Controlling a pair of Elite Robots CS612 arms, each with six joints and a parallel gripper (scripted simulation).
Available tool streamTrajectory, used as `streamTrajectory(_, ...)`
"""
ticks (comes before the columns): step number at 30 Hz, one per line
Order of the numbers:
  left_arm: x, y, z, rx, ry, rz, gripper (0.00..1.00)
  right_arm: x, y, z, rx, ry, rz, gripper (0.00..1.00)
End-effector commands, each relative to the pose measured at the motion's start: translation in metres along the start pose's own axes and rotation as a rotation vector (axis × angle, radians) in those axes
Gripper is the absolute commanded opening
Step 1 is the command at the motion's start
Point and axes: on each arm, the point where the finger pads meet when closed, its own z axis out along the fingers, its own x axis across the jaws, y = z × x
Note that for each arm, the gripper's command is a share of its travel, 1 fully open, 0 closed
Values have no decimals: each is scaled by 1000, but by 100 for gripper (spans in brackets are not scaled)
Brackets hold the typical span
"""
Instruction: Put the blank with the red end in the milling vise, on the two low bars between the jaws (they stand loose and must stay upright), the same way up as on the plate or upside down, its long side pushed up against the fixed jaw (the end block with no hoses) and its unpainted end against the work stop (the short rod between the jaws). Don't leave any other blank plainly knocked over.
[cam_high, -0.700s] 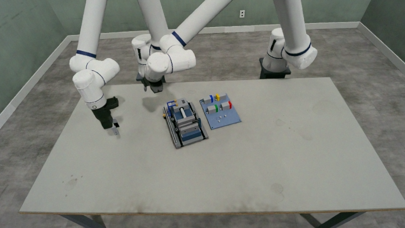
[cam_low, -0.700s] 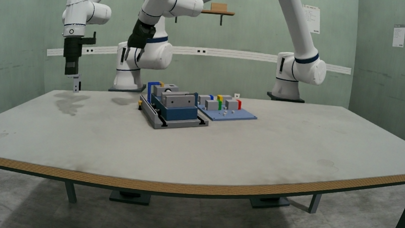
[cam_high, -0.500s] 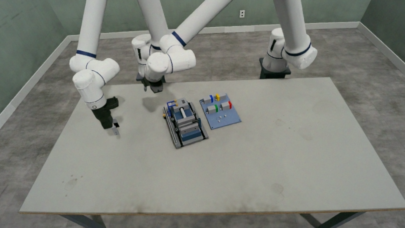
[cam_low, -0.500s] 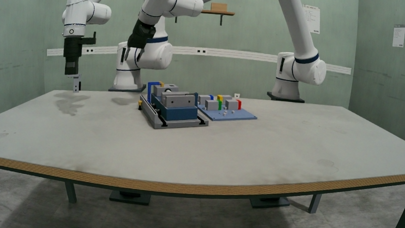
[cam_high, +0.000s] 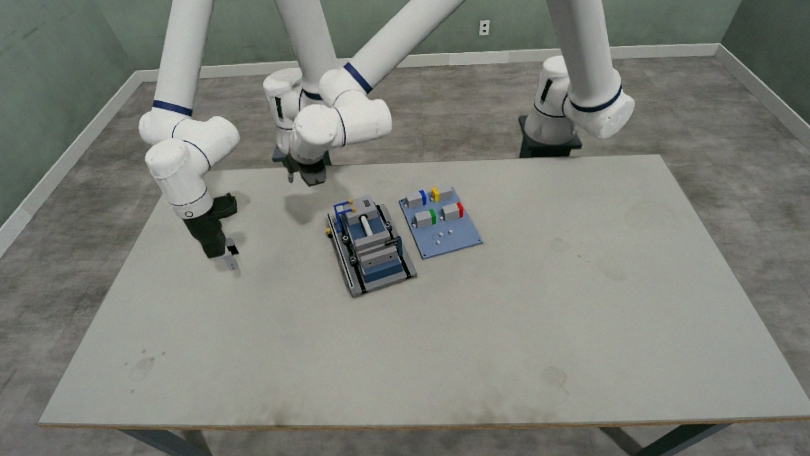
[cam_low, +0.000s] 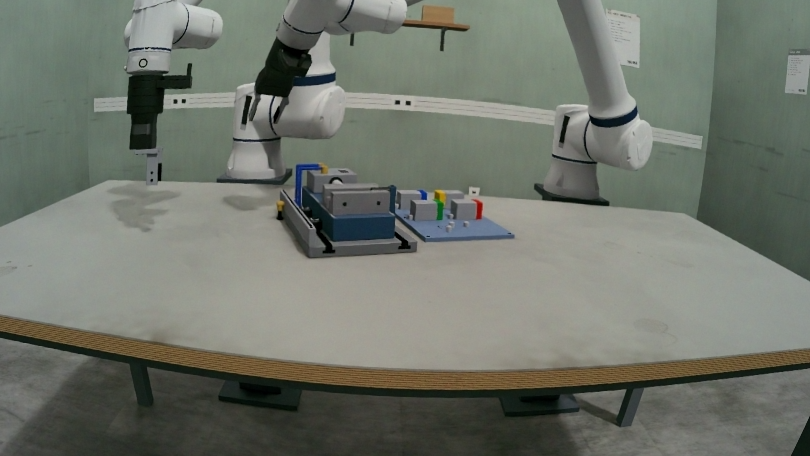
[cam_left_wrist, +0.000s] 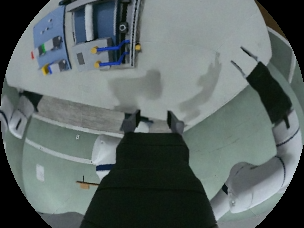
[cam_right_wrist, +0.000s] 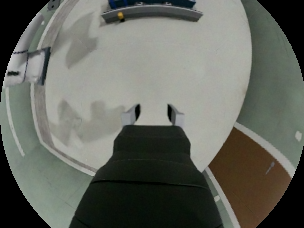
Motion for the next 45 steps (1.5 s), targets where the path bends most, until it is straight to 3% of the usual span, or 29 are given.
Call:
streamTrajectory(1, 1, 1, -1, 0, 2, 1, 100, 1, 1, -1, -1, 2, 0, 100)
streamTrajectory(30, -1, -8, -9, 5, 8, -16, 100, 1, 1, -1, -1, 2, 0, 100)
streamTrajectory(45, -5, -27, -25, 15, 22, -54, 100, 1, 1, -1, -1, 2, 0, 100)
